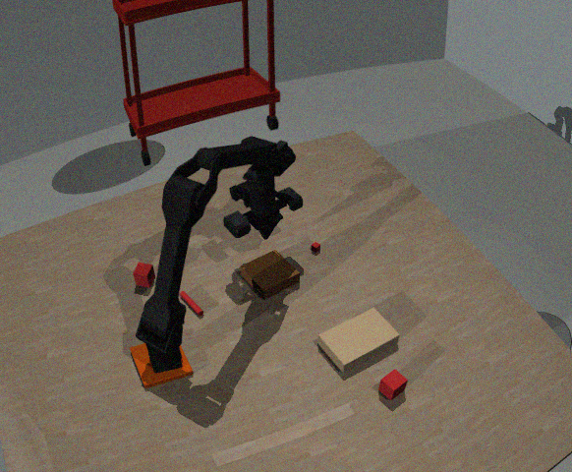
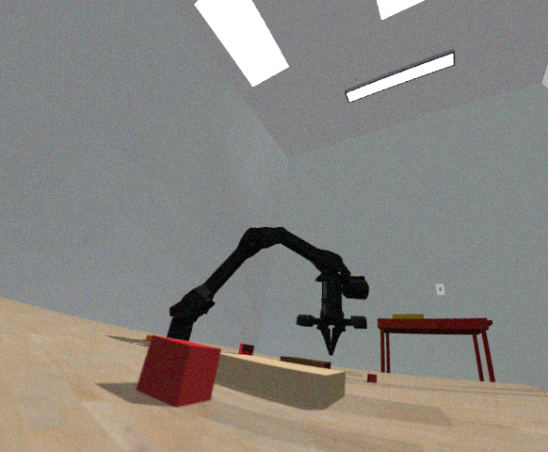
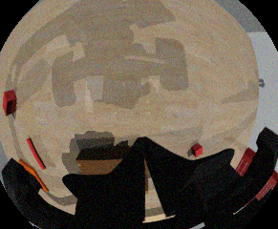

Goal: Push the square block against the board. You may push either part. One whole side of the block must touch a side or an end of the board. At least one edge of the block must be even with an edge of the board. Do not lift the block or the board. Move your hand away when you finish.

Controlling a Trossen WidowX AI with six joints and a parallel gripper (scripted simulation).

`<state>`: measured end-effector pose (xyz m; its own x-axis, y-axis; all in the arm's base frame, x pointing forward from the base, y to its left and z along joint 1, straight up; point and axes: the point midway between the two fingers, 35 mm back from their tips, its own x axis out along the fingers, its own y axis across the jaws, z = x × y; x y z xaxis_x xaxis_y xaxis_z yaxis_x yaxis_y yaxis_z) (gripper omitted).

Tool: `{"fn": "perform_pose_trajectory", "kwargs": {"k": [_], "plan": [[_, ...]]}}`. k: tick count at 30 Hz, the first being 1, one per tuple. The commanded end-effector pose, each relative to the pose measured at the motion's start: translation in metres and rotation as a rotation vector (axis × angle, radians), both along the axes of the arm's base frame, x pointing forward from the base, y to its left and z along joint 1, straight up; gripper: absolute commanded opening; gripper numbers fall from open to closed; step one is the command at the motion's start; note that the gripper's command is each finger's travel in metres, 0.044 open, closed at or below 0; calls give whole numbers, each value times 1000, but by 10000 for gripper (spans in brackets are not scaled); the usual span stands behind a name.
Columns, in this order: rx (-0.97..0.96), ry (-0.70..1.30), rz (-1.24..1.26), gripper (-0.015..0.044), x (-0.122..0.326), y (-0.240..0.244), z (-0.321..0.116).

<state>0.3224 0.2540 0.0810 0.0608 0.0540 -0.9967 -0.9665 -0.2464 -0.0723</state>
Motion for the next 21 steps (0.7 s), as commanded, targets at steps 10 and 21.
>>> {"fn": "perform_pose_trajectory", "kwargs": {"k": [10, 21], "plan": [[-27, 23, -4, 0, -1, -8, -38], [-29, 23, -4, 0, 5, -26, -38]]}}
